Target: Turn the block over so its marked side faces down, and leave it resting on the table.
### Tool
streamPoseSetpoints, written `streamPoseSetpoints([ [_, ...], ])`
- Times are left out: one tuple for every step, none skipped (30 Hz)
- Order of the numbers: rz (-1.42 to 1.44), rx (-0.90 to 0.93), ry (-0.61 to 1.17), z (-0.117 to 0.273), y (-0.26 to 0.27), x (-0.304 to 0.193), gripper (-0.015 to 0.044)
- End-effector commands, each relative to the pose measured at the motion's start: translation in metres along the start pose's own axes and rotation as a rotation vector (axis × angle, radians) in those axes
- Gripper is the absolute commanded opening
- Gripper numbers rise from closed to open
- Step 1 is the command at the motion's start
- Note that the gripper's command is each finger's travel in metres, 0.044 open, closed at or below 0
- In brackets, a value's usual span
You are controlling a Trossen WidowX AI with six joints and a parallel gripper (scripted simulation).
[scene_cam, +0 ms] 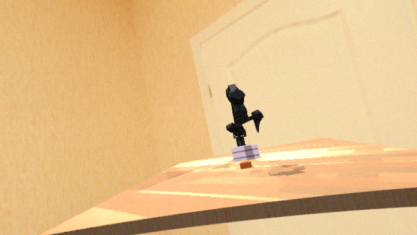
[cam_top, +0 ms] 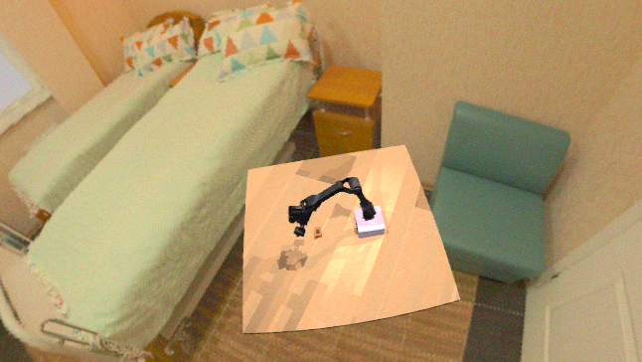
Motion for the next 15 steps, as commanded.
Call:
streamPoseSetpoints([
  [0.185,-0.076,0.296,-0.017,-0.031,-0.049,0.044],
  [0.227,-0.08,0.364,-0.018,-0.037,-0.06,0.044],
  [0.262,-0.08,0.421,-0.019,-0.042,-0.069,0.044],
  [0.282,-0.079,0.455,-0.019,-0.045,-0.074,0.044],
  [0.289,-0.078,0.467,-0.019,-0.045,-0.076,0.044],
  [0.289,-0.078,0.467,-0.019,-0.045,-0.076,0.044],
  [0.289,-0.078,0.467,-0.018,-0.047,-0.076,0.044],
  [0.289,-0.078,0.467,-0.018,-0.047,-0.076,0.044],
  [0.289,-0.078,0.467,-0.018,-0.047,-0.076,0.044],
  [0.289,-0.078,0.467,-0.018,-0.047,-0.076,0.044],
  [0.289,-0.078,0.467,-0.018,-0.047,-0.076,0.044],
  [0.289,-0.078,0.467,-0.018,-0.047,-0.076,0.044],
  [0.289,-0.078,0.467,-0.018,-0.047,-0.076,0.044],
  [0.289,-0.078,0.467,-0.018,-0.047,-0.076,0.044],
  [0.289,-0.078,0.467,-0.018,-0.047,-0.076,0.044],
])
Point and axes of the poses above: the point midway between the two fingers, 35 mm back from their tips, its own z axis back along the fingers, its own y axis across the jaws, x = y × z, the point moved 6 cm from there along z, back along the fingers, and after that the axes turned 14 degrees about z, right-handed, at the moved point
